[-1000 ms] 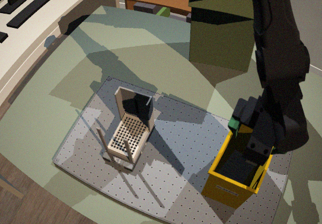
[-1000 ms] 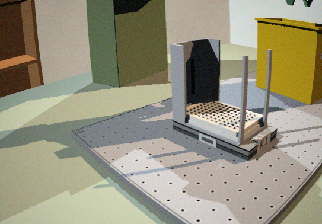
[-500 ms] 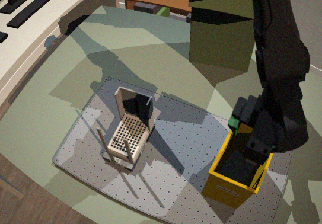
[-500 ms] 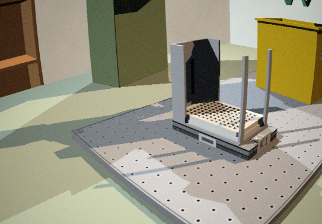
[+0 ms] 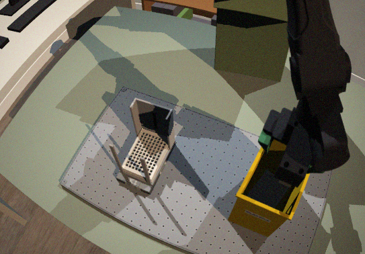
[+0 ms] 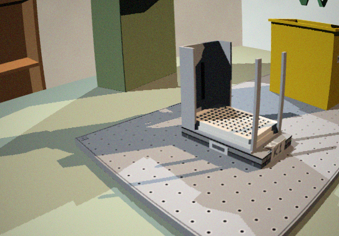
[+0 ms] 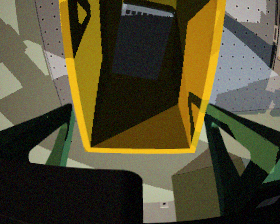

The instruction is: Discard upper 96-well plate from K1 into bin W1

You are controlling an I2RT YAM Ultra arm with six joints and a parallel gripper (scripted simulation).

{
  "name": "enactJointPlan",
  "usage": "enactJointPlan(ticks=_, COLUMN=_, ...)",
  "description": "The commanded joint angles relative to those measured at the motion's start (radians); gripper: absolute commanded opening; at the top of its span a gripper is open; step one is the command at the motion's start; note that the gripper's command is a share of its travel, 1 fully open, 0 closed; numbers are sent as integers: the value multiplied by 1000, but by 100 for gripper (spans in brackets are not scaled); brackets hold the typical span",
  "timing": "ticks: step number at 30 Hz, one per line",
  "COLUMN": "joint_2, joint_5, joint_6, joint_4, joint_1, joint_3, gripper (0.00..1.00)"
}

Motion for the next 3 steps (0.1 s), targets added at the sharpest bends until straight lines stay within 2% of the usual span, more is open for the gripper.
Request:
enactJointPlan(ticks=1, joint_2=-7, joint_5=5, joint_6=1, joint_4=0, joint_1=1, joint_3=3, gripper=100)
enactJointPlan(ticks=3, joint_2=-7, joint_5=5, joint_6=1, joint_4=0, joint_1=1, joint_3=3, gripper=100)
